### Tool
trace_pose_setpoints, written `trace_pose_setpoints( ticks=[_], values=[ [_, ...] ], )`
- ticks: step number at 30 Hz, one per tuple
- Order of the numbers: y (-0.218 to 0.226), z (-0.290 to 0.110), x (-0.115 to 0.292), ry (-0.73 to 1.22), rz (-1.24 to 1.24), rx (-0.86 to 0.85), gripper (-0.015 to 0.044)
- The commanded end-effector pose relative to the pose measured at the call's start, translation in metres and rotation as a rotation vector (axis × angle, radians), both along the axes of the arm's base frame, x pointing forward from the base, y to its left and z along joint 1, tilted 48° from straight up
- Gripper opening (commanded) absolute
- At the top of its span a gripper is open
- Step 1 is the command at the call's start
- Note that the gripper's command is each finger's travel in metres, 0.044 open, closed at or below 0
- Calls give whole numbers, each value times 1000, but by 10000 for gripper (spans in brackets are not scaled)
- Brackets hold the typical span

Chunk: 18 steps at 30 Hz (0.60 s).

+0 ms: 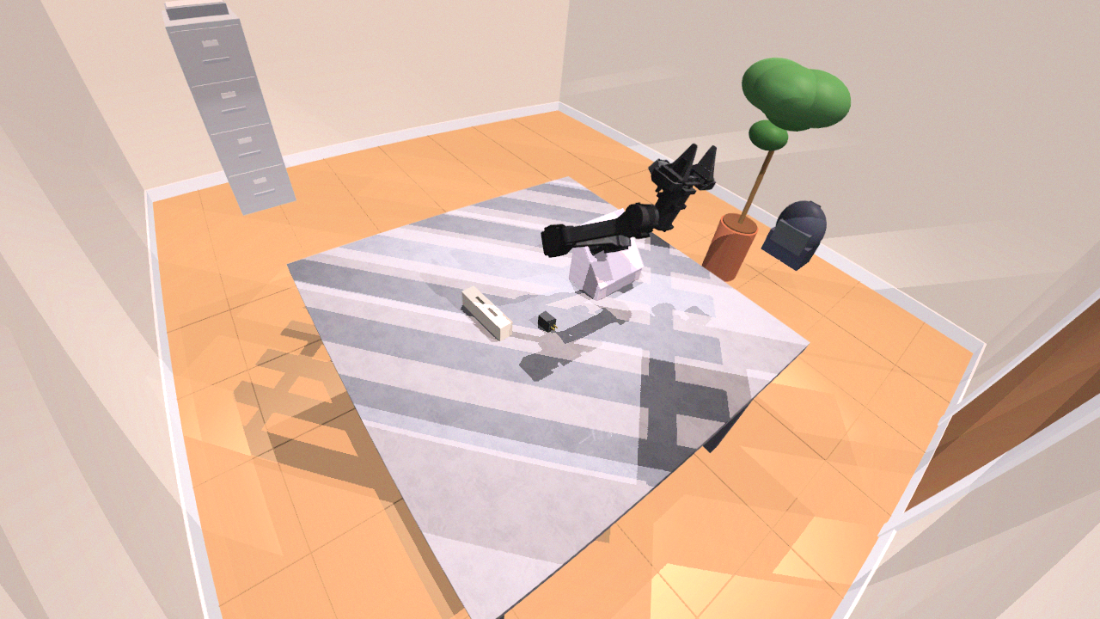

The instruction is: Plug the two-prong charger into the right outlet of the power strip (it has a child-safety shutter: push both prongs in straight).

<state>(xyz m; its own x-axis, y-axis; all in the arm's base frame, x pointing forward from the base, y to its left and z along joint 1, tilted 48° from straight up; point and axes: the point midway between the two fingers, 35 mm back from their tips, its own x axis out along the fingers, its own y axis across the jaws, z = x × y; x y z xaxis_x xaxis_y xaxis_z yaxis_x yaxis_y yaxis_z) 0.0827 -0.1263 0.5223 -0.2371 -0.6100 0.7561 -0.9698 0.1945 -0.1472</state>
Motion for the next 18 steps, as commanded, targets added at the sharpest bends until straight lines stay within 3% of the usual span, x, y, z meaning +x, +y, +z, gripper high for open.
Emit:
trace_pose_setpoints(
  ticks=[1, 18],
  values=[
    [0, 0, -1, -1, -2, -1, 426],
    [19, 11, -74, -164, -164, -131, 440]
  ],
)
